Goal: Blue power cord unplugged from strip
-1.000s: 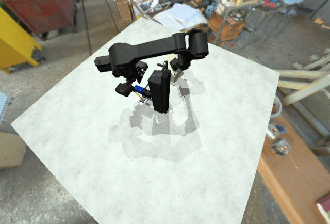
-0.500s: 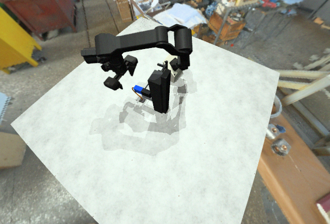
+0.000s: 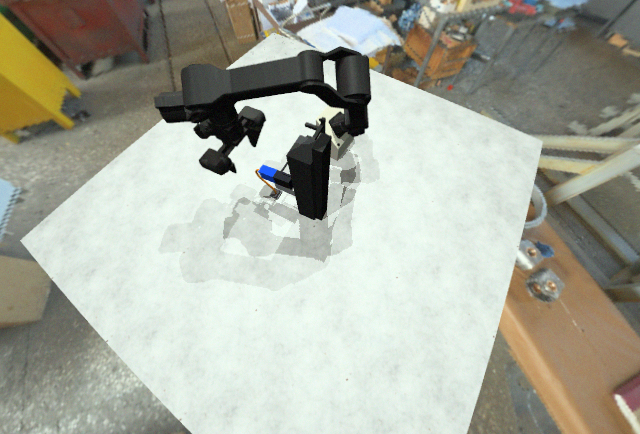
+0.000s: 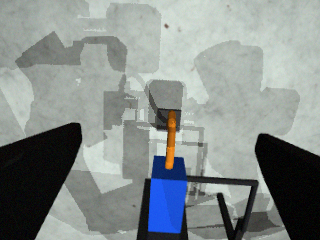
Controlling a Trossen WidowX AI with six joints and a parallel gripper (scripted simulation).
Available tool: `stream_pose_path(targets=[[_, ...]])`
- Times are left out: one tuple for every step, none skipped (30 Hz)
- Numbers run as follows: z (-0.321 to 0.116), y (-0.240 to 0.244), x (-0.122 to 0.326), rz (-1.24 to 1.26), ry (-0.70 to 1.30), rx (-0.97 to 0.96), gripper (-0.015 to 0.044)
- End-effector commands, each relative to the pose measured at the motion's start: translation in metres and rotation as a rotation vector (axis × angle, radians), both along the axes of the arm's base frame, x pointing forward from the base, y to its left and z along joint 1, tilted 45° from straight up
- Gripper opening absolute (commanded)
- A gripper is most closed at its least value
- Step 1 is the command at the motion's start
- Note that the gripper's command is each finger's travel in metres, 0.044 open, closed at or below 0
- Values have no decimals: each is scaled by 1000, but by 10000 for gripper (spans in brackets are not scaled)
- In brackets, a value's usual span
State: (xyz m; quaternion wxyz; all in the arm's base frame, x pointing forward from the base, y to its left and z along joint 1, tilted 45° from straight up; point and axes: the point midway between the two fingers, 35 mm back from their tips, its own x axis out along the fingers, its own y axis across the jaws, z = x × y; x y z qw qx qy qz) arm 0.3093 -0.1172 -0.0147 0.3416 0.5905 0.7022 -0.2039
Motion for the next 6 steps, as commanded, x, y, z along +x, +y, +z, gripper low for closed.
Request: stream_pose_path(targets=[[-2,0,-1,5,5,1,440],[-2,0,-1,5,5,1,440],[-2,0,-1,5,5,1,440],[-2,0,-1,5,5,1,440],[-2,0,-1,5,5,1,440],[-2,0,-1,5,5,1,440]])
